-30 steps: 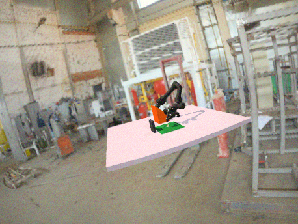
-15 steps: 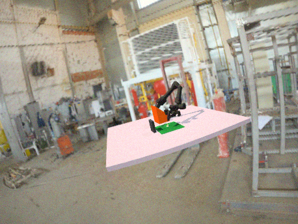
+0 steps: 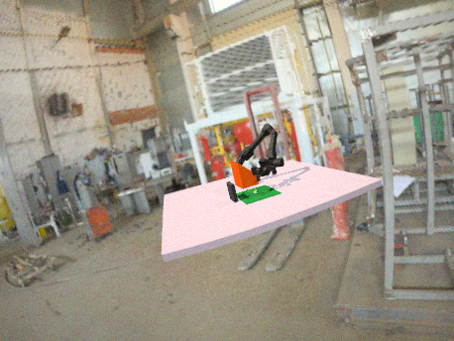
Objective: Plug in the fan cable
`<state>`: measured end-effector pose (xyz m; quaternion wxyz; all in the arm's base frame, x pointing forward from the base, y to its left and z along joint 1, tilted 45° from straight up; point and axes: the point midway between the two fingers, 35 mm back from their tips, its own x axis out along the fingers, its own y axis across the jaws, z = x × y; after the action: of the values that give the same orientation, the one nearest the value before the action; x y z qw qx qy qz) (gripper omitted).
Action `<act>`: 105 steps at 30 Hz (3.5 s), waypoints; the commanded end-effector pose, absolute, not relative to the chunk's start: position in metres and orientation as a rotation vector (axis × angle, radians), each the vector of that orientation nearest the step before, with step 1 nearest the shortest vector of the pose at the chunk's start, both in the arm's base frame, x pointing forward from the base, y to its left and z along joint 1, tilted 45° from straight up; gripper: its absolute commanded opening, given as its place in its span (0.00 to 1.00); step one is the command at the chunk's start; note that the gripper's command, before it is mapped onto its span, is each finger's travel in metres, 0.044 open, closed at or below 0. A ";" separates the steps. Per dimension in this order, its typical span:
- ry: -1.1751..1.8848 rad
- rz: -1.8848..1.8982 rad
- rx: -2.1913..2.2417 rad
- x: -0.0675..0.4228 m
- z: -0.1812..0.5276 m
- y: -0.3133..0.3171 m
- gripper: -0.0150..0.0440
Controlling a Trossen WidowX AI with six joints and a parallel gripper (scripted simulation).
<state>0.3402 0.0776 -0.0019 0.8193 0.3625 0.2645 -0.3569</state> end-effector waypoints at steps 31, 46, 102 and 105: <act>0.560 -0.764 0.779 0.340 0.002 0.075 0.25; 0.560 -0.765 0.780 0.336 -0.004 0.086 0.25; 0.562 -0.765 0.781 0.334 -0.038 0.121 0.25; 0.562 -0.766 0.781 0.334 -0.039 0.123 0.25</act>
<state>0.3330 0.1214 -0.0372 0.8176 0.3641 0.2671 -0.3574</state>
